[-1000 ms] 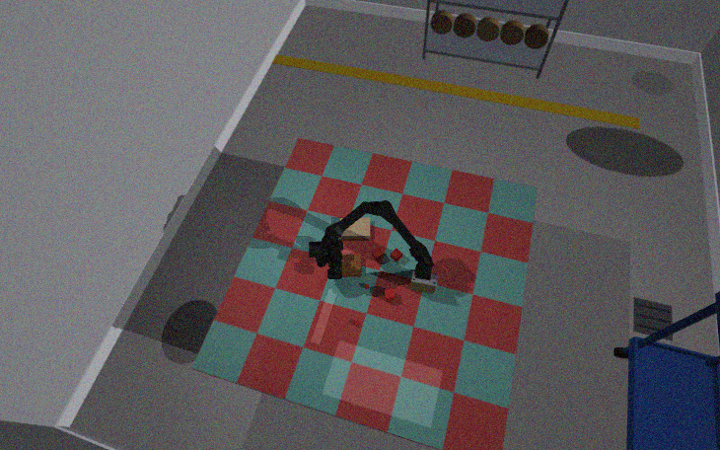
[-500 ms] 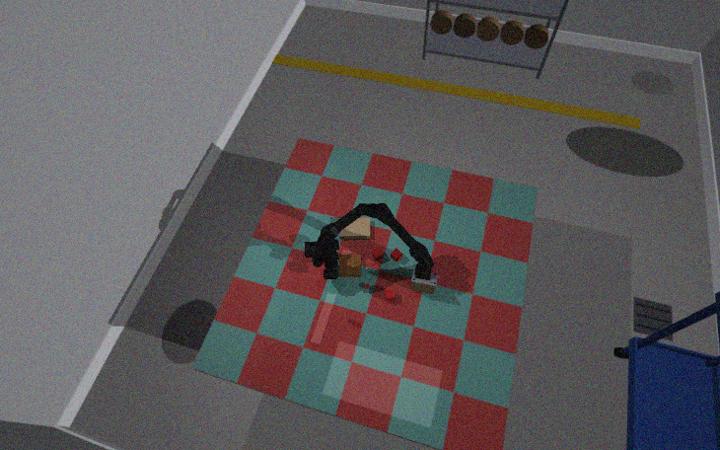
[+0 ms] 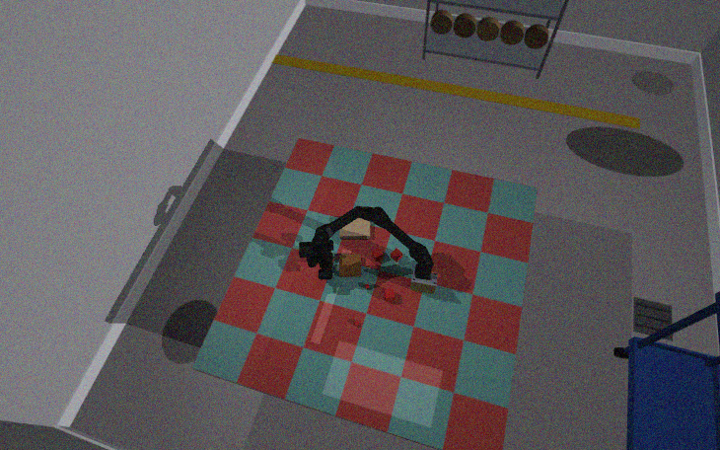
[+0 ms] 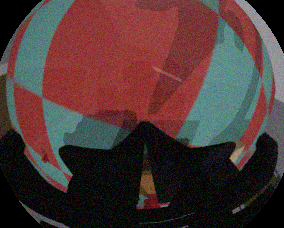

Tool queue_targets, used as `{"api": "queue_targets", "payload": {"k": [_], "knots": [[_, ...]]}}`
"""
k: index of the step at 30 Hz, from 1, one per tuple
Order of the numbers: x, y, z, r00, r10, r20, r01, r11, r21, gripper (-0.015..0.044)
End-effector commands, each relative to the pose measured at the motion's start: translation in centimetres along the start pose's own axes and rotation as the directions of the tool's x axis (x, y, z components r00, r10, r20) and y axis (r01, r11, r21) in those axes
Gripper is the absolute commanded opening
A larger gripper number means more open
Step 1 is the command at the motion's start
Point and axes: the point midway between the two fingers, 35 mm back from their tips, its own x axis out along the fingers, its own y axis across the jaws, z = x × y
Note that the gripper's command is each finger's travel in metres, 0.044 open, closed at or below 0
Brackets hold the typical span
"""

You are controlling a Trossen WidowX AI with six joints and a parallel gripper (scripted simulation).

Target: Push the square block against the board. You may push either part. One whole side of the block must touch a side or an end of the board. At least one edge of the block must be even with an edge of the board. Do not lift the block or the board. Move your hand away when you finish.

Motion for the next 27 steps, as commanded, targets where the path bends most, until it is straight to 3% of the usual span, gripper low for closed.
{"api": "queue_targets", "payload": {"k": [1, 7, 14, 27], "knots": [[0.1, 0.1, 0.6, 1.0, -0.002, -0.002, 0.002, 1.0, -0.005, 0.0], [-5.2, 0.1, 0.2, 1.0, 0.0, -0.002, 0.0, 1.0, -0.005, 0.0], [-5.3, 0.2, -0.2, 1.0, -0.004, 0.006, 0.005, 1.0, -0.011, 0.0], [-6.3, -0.1, -11.5, 1.0, -0.001, -0.004, 0.001, 1.0, -0.009, 0.0]]}}
